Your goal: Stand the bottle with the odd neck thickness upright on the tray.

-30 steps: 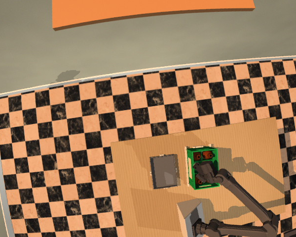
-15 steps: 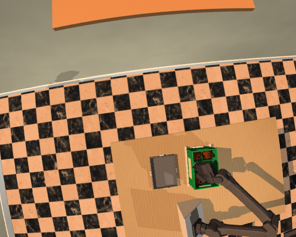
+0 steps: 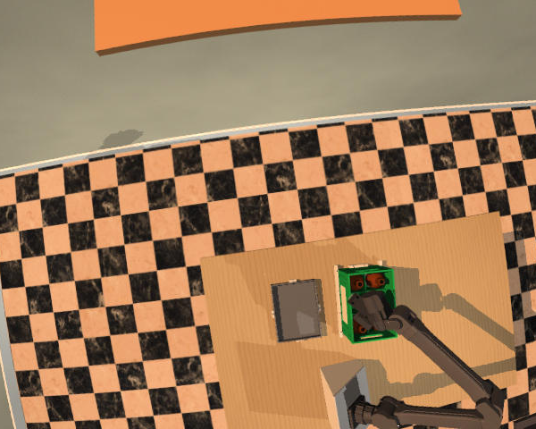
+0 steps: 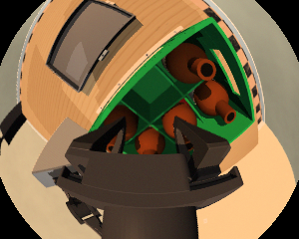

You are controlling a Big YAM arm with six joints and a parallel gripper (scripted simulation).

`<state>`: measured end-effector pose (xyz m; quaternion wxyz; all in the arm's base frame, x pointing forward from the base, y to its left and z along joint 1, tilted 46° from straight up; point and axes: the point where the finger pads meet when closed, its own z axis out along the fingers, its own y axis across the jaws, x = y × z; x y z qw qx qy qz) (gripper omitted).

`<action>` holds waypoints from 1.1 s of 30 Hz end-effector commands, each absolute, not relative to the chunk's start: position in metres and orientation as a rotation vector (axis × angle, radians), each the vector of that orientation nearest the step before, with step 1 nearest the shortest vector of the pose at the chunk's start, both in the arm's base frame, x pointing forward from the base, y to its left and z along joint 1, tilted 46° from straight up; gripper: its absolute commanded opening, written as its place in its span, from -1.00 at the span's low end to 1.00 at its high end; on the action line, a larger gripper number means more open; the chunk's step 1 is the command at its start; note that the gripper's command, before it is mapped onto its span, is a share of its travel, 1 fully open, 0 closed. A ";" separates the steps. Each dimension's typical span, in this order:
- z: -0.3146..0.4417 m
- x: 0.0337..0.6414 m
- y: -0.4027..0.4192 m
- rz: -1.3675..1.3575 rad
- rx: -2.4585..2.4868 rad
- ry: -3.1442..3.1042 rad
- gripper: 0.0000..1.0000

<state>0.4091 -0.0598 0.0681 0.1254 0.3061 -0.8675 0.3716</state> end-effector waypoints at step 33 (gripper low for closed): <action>0.043 0.412 -0.089 1.074 0.882 -2.513 0.21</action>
